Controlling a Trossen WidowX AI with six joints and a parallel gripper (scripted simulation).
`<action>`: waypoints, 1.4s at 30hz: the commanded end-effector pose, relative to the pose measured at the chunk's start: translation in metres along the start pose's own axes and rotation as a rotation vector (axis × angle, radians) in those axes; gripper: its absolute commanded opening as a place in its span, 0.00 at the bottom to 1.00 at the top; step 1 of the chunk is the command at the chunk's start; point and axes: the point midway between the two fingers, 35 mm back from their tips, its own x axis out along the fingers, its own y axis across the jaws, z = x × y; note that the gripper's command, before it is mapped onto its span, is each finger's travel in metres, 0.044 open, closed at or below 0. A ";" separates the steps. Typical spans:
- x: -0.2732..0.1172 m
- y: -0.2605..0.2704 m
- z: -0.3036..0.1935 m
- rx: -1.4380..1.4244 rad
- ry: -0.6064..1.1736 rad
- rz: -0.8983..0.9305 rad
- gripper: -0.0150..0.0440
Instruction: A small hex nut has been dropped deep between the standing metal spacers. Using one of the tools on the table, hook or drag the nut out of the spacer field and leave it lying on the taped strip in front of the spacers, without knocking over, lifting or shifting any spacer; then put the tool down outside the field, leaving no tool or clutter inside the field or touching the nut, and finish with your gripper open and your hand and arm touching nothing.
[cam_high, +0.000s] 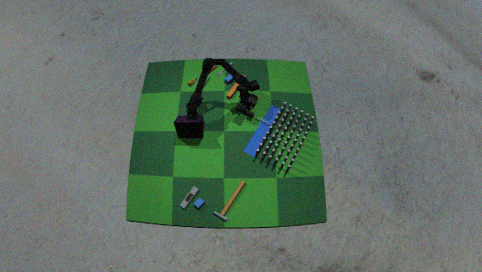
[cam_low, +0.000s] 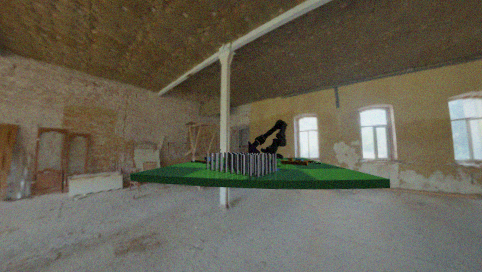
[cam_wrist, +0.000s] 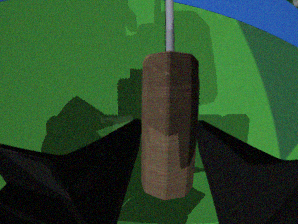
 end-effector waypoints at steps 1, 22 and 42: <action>-0.001 -0.002 -0.003 0.005 -0.003 -0.005 0.25; -0.006 -0.002 -0.018 0.006 -0.002 -0.004 0.25; -0.011 -0.002 -0.033 0.006 -0.002 -0.004 0.25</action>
